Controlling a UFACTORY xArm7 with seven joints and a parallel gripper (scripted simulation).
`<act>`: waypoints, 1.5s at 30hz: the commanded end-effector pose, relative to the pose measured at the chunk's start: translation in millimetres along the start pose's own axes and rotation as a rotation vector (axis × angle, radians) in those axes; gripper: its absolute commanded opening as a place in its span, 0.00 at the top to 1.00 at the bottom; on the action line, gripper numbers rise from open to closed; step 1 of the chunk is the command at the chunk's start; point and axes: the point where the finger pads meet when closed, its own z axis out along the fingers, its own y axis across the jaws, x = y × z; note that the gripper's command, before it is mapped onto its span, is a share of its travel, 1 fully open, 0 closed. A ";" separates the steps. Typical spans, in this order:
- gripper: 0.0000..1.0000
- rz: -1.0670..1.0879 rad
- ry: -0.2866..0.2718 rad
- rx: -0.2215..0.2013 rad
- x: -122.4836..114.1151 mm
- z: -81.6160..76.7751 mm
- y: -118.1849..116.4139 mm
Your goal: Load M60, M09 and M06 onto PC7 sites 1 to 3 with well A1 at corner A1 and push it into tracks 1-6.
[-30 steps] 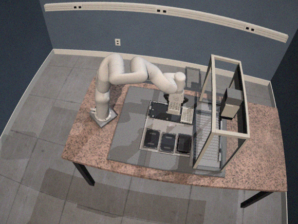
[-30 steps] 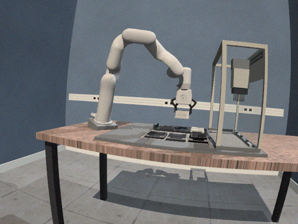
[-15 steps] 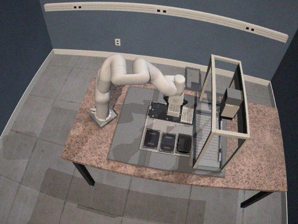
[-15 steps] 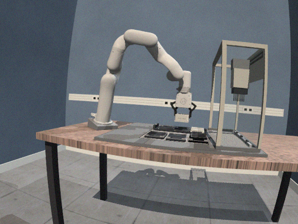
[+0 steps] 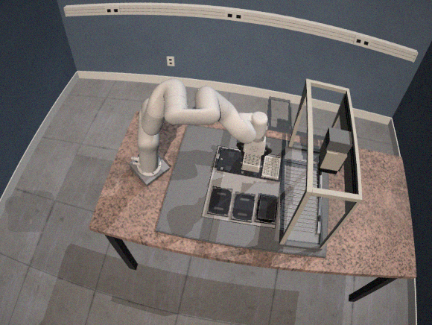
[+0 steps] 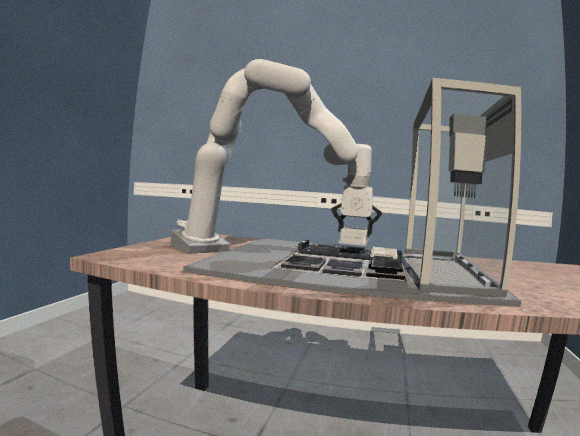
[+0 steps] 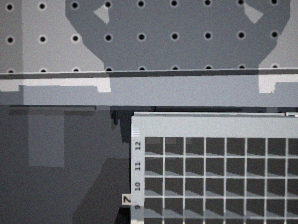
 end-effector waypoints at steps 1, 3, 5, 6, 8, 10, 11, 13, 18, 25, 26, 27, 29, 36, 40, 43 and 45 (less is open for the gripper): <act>1.00 0.000 0.002 -0.004 0.6 4.7 1.4; 1.00 0.000 0.002 -0.004 0.6 8.0 1.4; 1.00 0.000 0.002 -0.004 0.6 8.0 1.4; 1.00 0.000 0.002 -0.004 0.6 9.7 1.4; 1.00 0.000 0.002 -0.004 0.6 13.0 1.4; 1.00 0.000 0.002 -0.004 0.6 16.4 1.4; 1.00 0.000 0.002 -0.004 0.6 18.0 1.4; 1.00 0.000 0.002 -0.004 0.6 18.7 1.5; 1.00 0.000 0.002 -0.004 0.6 18.7 1.5; 1.00 0.000 0.002 -0.004 0.6 18.7 1.5; 1.00 0.000 0.002 -0.004 0.7 18.6 1.5; 1.00 0.000 0.002 -0.004 0.7 18.6 1.5; 1.00 0.000 0.002 -0.004 0.7 18.6 1.5; 1.00 0.000 0.002 -0.004 0.6 22.0 1.4; 1.00 0.000 0.002 -0.004 0.6 23.3 1.5; 1.00 0.000 0.002 -0.004 0.6 25.3 1.5; 1.00 0.000 0.002 -0.004 0.6 26.6 1.5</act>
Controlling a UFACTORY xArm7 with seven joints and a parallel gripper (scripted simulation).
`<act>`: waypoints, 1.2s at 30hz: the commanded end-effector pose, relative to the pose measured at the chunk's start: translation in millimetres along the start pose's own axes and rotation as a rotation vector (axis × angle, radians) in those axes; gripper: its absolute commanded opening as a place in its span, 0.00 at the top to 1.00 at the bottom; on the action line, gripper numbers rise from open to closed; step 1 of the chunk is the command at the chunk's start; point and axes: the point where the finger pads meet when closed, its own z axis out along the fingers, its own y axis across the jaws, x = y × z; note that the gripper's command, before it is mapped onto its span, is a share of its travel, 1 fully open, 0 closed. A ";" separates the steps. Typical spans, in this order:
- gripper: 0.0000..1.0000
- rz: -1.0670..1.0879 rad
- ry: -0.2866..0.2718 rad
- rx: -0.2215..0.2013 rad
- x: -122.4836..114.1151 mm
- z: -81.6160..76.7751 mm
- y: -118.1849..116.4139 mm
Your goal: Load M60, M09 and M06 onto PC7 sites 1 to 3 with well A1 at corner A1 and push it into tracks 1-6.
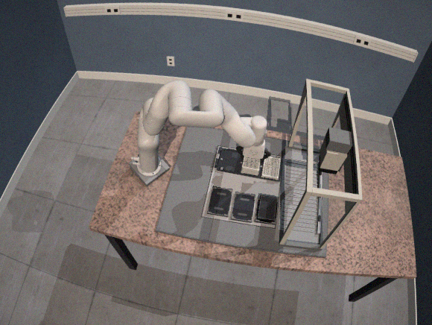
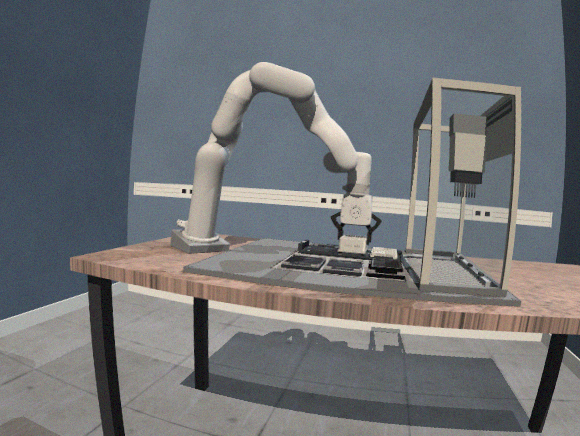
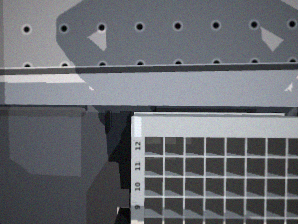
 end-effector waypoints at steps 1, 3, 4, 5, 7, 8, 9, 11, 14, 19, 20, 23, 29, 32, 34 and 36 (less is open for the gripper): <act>1.00 0.000 0.001 -0.004 0.6 1.0 1.3; 1.00 0.000 0.001 -0.004 0.6 2.3 1.3; 1.00 0.000 0.001 -0.004 0.6 3.0 1.3; 1.00 0.000 0.001 -0.004 0.6 3.6 1.3; 1.00 0.000 0.001 -0.004 0.6 5.0 1.3; 1.00 0.000 0.001 -0.004 0.6 5.6 1.3; 1.00 0.000 0.001 -0.004 0.6 5.8 1.3; 1.00 0.000 0.001 -0.004 0.6 5.8 1.3; 1.00 0.000 0.001 -0.004 0.6 5.9 1.3; 1.00 0.000 0.001 -0.004 0.6 5.8 1.3; 1.00 0.000 0.001 -0.004 0.6 5.9 1.3; 1.00 0.000 0.001 -0.004 0.6 5.8 1.3; 0.00 0.000 0.001 -0.004 0.6 6.3 1.3; 0.00 0.000 0.001 -0.004 0.6 6.3 1.3; 0.00 0.000 0.001 -0.004 0.6 6.3 1.3; 0.00 0.000 0.001 -0.004 0.6 6.2 1.3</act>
